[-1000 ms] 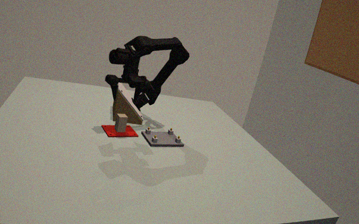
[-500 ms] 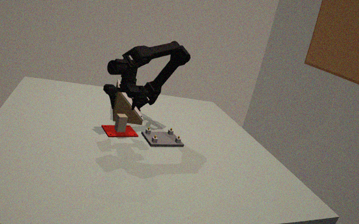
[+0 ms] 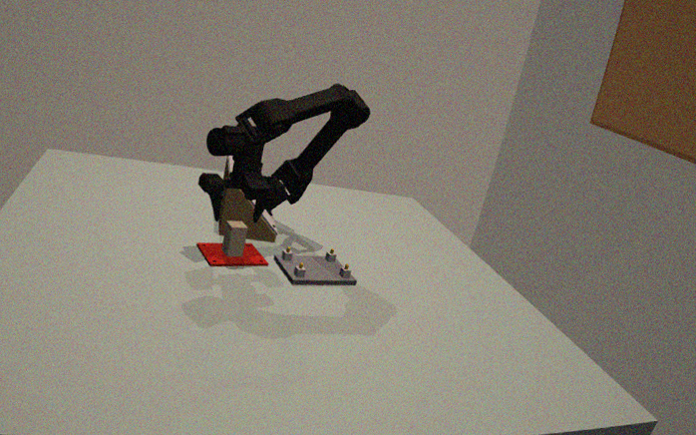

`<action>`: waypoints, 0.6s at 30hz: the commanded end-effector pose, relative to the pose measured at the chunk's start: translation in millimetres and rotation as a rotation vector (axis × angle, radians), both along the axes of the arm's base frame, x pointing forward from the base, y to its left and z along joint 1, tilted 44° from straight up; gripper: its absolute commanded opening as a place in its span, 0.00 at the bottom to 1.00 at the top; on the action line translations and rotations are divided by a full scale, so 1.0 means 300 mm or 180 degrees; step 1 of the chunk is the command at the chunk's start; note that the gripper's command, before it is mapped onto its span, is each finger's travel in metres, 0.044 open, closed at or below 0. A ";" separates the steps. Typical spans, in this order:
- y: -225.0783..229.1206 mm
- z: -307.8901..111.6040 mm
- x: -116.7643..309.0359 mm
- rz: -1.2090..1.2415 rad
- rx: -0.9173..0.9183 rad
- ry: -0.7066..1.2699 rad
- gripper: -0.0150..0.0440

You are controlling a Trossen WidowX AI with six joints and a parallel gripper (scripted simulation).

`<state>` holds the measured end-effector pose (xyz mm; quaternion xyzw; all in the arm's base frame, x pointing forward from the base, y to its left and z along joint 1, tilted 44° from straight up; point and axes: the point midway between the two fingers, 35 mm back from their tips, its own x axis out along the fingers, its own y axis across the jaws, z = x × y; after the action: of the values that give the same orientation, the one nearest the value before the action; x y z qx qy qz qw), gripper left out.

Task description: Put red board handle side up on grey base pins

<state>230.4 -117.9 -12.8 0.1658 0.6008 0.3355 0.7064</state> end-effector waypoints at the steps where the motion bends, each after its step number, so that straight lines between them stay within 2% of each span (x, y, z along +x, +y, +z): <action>1: 0.028 -0.022 -0.001 -0.0002 0.0036 0.0029 1.00; 18: 0.091 -0.087 0.004 -0.0002 0.0039 0.0028 1.00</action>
<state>233.1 -98.4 -33.7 0.1655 0.6001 0.3356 0.7070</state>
